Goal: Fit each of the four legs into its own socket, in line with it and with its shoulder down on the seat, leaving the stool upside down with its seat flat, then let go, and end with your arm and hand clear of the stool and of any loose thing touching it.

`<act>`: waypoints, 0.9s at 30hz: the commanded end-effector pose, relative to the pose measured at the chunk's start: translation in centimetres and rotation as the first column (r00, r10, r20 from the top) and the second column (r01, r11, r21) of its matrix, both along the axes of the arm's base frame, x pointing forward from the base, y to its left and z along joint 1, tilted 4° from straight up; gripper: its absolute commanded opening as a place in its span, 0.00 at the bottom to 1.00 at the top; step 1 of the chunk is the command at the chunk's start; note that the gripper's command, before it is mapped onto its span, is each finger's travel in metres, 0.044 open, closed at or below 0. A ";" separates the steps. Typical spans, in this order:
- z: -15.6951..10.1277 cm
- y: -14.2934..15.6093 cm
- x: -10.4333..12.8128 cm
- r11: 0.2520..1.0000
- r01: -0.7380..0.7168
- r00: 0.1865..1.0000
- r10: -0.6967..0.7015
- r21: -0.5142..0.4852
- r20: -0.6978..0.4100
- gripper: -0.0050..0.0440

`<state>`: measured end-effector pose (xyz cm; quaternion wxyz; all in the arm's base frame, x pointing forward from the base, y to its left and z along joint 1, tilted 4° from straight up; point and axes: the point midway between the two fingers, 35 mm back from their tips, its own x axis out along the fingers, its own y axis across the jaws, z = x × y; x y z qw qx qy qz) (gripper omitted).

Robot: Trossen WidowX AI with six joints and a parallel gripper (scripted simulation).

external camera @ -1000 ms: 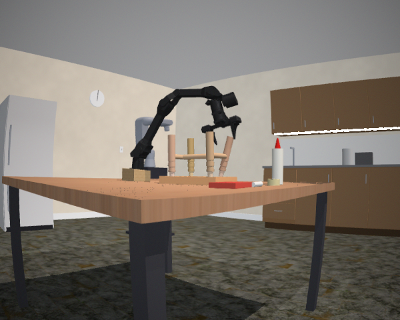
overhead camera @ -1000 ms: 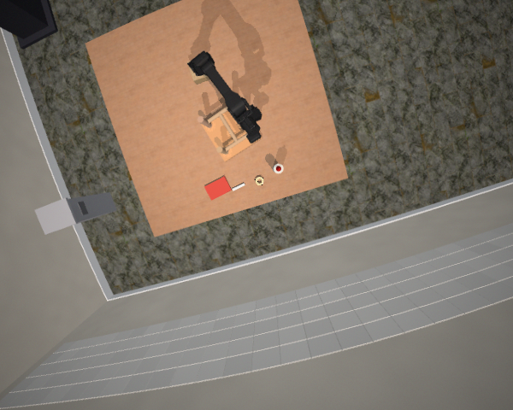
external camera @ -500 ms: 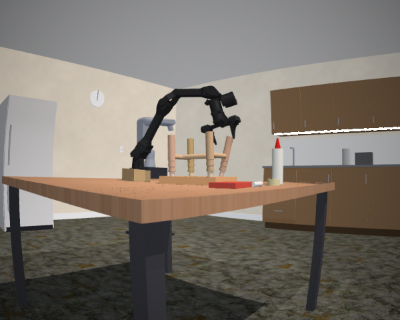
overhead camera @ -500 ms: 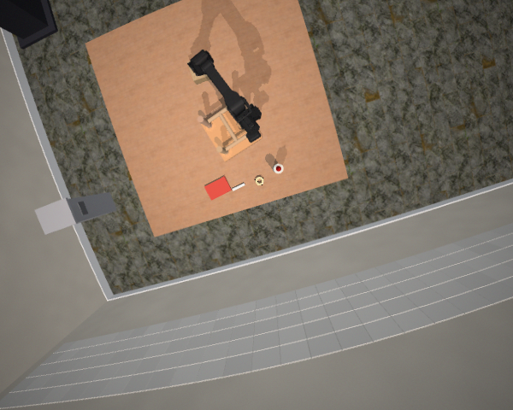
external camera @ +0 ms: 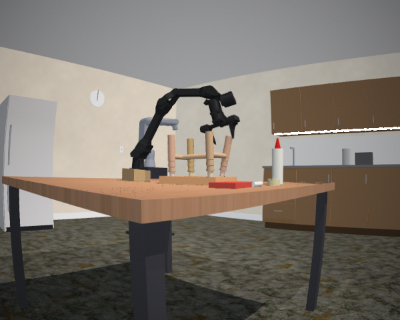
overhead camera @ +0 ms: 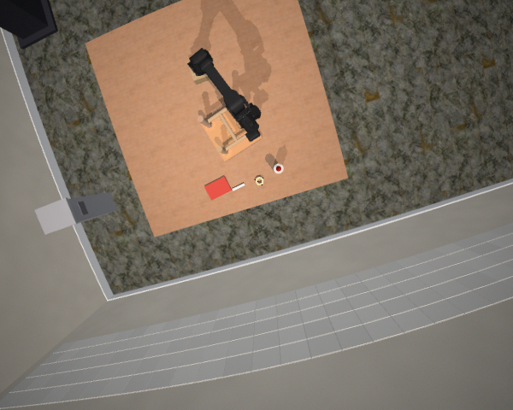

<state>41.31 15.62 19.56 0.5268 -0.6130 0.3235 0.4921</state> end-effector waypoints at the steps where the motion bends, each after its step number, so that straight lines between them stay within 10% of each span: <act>1: -0.2 -0.1 -0.5 1.000 -0.001 1.000 0.001 -0.003 -0.012 1.00; 27: -0.2 -0.3 -1.2 1.000 -0.001 1.000 0.001 -0.003 -0.012 1.00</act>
